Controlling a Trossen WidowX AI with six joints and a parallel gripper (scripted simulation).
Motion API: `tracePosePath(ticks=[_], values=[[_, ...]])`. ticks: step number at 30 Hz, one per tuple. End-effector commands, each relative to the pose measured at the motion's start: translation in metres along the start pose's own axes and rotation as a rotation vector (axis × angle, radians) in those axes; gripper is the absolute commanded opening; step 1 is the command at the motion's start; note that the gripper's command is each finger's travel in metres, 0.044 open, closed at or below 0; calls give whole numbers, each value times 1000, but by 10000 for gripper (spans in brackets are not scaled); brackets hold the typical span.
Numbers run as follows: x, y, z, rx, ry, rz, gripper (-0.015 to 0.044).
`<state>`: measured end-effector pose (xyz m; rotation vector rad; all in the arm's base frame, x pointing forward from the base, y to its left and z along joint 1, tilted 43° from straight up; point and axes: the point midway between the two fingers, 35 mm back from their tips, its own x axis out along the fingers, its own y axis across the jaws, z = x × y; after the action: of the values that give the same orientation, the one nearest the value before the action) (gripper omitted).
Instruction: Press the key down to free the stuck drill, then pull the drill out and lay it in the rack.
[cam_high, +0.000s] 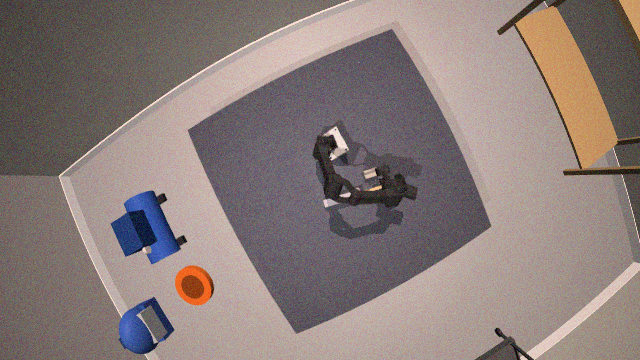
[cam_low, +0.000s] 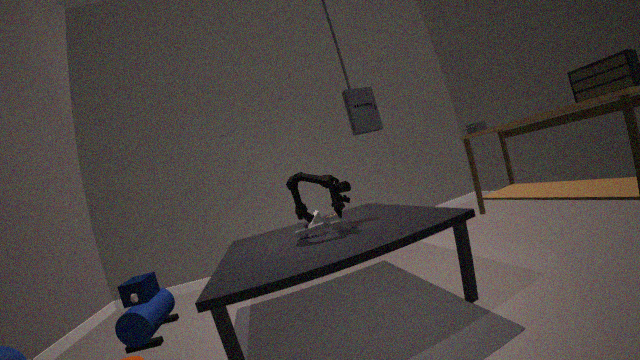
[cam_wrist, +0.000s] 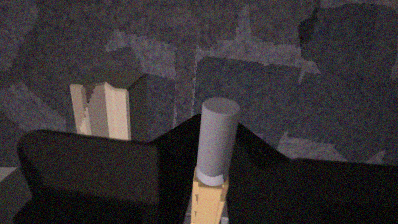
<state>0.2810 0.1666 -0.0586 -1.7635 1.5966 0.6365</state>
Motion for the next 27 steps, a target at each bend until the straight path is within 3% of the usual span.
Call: tracePosePath(ticks=[1, 27], values=[[-3, -1, 1, 5, -6, 1, 0], [4, 35, 9, 4, -7, 3, 0]])
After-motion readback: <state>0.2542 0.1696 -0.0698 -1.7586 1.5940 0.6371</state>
